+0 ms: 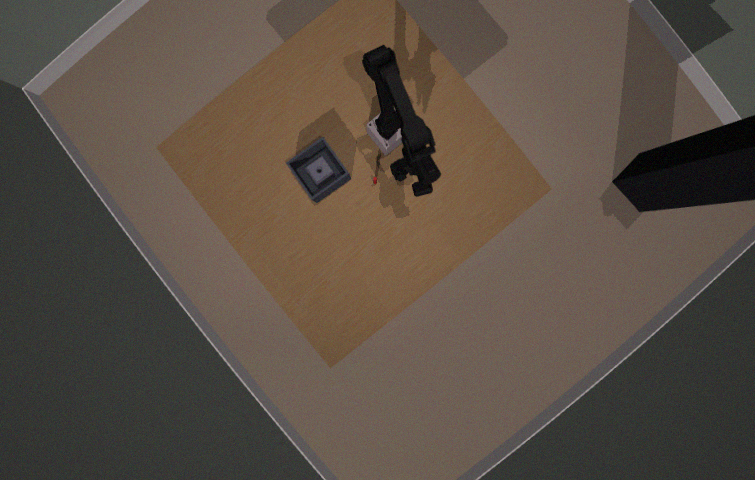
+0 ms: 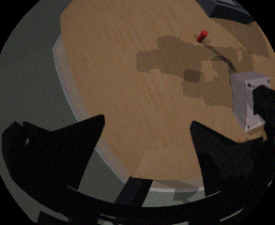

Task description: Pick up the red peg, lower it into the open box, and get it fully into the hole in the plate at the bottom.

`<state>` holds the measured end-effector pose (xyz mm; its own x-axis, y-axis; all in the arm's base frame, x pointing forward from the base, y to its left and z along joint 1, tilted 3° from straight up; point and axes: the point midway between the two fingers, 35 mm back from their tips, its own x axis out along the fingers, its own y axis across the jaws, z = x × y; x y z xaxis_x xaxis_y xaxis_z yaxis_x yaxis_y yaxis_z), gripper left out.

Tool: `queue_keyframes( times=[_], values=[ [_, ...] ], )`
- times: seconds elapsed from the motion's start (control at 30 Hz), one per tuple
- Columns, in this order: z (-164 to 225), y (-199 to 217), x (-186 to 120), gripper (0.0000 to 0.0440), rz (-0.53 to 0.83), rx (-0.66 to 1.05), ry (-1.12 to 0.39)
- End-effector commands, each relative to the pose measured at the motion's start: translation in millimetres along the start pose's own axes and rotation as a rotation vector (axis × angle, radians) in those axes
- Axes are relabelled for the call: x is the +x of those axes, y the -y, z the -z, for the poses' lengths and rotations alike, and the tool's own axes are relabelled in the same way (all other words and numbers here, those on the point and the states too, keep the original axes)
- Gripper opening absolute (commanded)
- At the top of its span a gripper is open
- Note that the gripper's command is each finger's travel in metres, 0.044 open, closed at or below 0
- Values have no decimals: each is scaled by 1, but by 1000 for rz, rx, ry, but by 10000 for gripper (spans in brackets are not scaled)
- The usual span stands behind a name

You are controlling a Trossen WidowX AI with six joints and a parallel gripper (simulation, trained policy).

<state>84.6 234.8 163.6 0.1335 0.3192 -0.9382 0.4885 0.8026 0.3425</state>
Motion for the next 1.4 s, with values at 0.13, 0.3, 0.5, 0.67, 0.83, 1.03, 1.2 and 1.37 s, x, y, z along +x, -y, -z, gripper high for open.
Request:
queue_keyframes(
  times=[0.13,0.3,0.5,0.67,0.83,1.03,1.2,1.37],
  values=[
    [-53,6,-3,440,100,71,86],
    [-77,17,-1,440,186,121,108],
    [-100,37,6,440,308,178,108],
    [-113,54,15,440,406,216,96],
    [-121,69,27,440,486,244,82],
    [-129,81,43,440,550,260,75],
    [-135,88,59,440,582,262,74],
    [-140,94,76,440,599,257,80]
  ],
)
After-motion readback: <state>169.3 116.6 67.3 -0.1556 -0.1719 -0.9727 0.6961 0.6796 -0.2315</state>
